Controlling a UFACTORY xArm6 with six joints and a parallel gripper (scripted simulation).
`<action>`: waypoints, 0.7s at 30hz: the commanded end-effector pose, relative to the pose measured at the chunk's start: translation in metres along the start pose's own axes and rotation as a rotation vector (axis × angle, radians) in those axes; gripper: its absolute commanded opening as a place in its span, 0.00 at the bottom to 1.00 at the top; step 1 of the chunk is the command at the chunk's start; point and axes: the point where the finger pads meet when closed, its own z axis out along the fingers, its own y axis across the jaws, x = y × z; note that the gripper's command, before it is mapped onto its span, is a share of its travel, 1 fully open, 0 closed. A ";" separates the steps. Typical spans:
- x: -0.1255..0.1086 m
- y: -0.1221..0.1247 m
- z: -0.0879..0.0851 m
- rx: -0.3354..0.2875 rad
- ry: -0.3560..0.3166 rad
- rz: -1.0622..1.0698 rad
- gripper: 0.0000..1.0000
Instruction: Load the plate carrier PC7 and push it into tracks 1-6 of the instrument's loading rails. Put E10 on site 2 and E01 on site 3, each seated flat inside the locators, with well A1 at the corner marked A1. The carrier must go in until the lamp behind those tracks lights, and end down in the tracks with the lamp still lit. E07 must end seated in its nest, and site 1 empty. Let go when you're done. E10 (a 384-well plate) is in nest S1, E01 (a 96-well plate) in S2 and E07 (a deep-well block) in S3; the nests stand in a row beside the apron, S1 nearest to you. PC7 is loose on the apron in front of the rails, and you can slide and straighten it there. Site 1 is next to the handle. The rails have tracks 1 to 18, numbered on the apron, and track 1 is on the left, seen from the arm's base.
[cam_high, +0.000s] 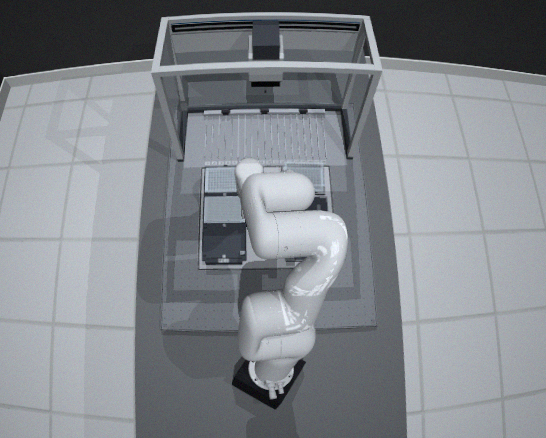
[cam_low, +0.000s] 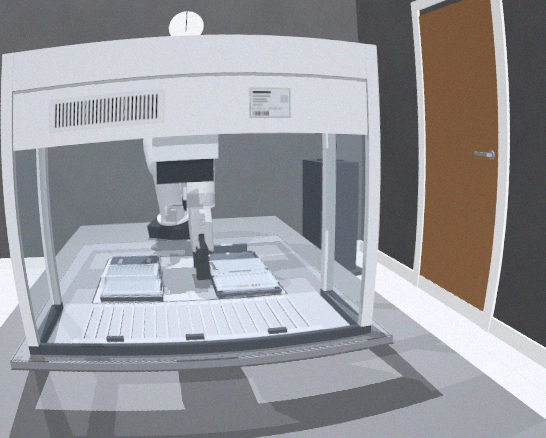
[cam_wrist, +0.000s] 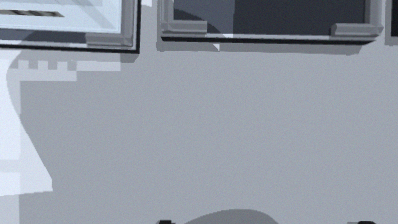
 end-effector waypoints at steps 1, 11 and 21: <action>-0.003 -0.001 -0.001 0.003 -0.001 0.000 1.00; -0.007 -0.001 -0.001 0.003 -0.001 0.000 1.00; -0.012 -0.001 -0.001 0.003 -0.001 0.000 1.00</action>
